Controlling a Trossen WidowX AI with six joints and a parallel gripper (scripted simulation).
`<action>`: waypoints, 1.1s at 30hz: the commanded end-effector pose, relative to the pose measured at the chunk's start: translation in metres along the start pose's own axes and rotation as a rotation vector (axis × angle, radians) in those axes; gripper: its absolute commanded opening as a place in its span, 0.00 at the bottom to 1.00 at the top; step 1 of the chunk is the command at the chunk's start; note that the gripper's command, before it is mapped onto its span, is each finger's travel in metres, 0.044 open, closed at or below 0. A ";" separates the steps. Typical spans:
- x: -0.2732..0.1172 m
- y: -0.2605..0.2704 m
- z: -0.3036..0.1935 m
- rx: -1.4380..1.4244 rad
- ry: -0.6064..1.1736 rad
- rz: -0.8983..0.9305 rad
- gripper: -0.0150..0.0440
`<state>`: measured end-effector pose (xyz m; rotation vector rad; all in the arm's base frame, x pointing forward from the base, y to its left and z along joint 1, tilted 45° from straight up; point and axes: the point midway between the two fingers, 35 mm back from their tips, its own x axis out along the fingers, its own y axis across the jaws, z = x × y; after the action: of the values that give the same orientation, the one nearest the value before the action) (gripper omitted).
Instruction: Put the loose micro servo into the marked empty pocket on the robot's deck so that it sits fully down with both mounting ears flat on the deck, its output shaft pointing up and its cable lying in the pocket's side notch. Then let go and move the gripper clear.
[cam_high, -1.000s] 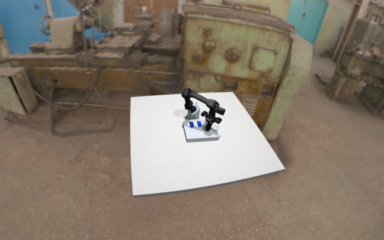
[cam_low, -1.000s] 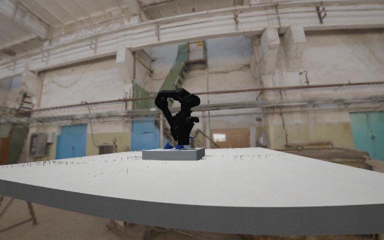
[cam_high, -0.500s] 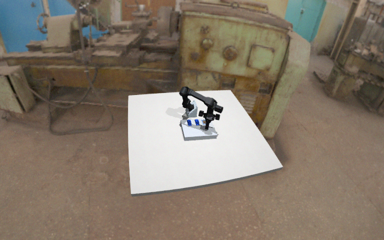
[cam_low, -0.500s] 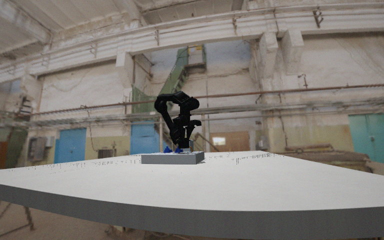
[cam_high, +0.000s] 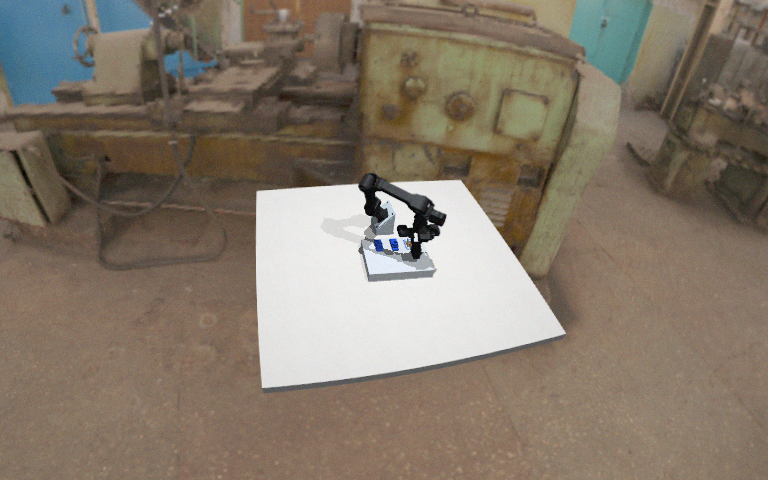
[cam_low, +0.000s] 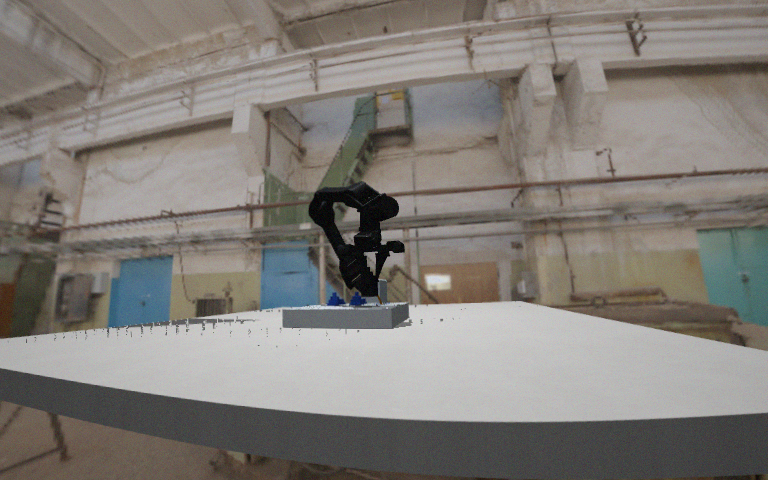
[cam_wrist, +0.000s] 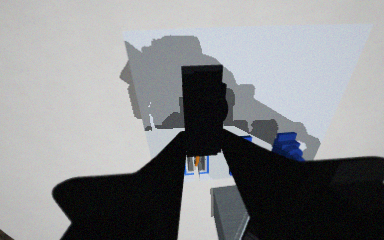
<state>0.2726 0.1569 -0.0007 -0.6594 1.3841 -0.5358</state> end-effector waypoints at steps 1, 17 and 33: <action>-0.002 0.001 -0.001 -0.019 -0.003 0.006 0.25; -0.002 0.001 -0.070 -0.023 0.000 0.007 0.25; 0.004 0.001 -0.110 -0.024 0.002 0.007 0.25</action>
<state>0.1653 0.1444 -0.0088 -0.6826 1.3975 -0.5145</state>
